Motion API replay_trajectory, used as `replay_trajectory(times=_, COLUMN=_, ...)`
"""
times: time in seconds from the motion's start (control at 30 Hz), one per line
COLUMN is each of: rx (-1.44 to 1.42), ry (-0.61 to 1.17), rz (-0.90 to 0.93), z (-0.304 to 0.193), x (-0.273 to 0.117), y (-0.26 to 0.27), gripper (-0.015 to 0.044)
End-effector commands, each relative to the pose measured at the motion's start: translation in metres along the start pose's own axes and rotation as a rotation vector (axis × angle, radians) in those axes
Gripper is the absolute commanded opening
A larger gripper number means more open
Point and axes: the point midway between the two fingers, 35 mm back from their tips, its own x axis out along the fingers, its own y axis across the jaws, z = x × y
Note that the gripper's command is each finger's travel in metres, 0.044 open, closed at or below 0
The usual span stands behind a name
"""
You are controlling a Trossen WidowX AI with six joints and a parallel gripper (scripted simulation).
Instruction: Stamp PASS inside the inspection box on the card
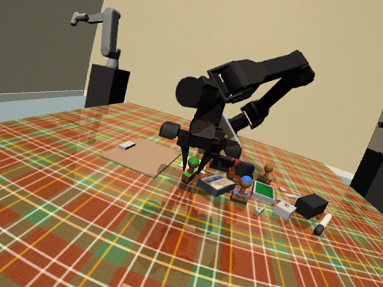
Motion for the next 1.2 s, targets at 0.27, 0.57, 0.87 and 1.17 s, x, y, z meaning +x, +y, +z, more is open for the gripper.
replay_trajectory(times=0.27, rx=0.004, ry=0.003, rz=-0.005, z=0.004, x=-0.058, y=-0.004, gripper=0.0261)
replay_trajectory(times=0.57, rx=0.007, ry=0.006, rz=-0.001, z=-0.002, x=-0.118, y=-0.002, gripper=0.0261)
replay_trajectory(times=0.87, rx=0.007, ry=0.006, rz=-0.001, z=-0.002, x=-0.118, y=-0.002, gripper=0.0261)
replay_trajectory(times=1.17, rx=0.012, ry=0.006, rz=0.003, z=-0.002, x=-0.116, y=-0.002, gripper=0.0261)
